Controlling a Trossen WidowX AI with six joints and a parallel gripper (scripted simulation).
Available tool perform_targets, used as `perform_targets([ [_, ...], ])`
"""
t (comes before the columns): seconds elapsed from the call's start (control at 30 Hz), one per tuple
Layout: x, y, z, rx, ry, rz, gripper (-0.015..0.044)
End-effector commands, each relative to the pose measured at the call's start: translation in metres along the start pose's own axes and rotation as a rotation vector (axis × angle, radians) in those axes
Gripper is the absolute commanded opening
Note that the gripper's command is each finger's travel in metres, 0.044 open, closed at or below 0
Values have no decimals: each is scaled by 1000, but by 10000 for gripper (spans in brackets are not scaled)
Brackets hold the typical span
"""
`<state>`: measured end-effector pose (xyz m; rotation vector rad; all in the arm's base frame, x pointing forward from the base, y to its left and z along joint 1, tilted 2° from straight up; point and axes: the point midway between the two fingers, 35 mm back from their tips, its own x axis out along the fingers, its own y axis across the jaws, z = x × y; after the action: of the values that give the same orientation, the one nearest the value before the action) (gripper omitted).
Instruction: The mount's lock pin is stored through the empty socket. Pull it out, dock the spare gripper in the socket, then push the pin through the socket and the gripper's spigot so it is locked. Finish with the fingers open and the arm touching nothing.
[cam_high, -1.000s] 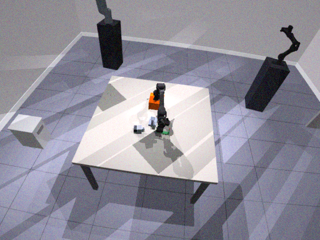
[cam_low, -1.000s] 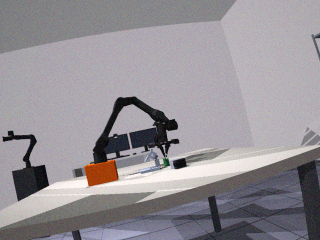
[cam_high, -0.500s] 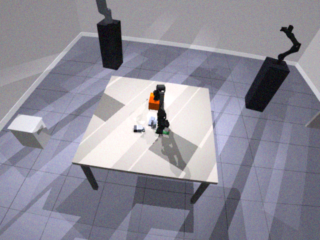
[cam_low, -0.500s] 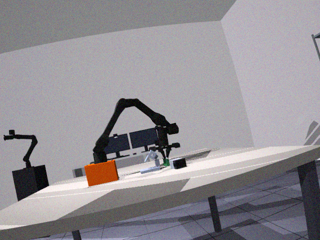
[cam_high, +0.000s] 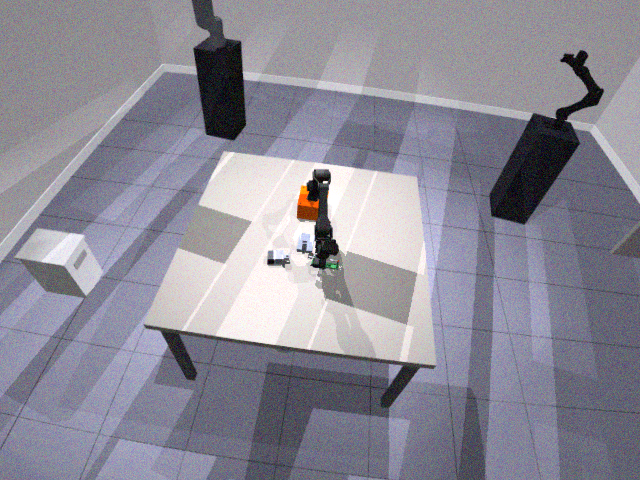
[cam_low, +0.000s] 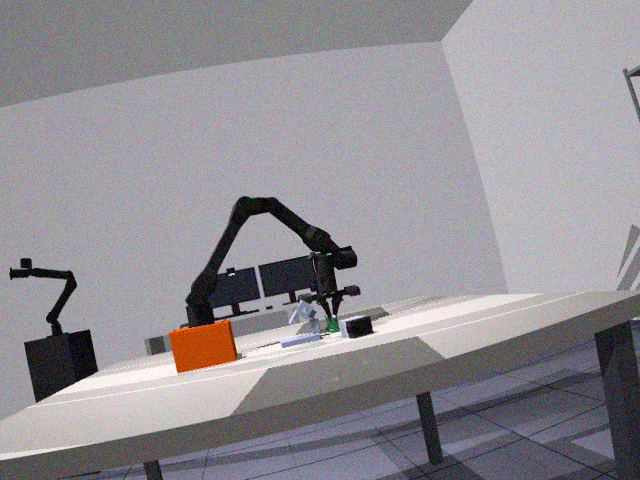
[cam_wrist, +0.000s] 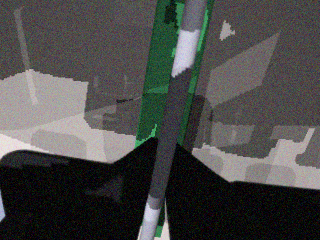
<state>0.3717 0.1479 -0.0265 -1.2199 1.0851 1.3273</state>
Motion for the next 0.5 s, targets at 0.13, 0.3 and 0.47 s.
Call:
perform_targets([
  [0.13, 6, 1, -1, -5, 1, 1, 0],
  [0.3, 6, 1, -1, -5, 1, 1, 0],
  [0.47, 1, 0, 0, 0, -1, -3, 0],
])
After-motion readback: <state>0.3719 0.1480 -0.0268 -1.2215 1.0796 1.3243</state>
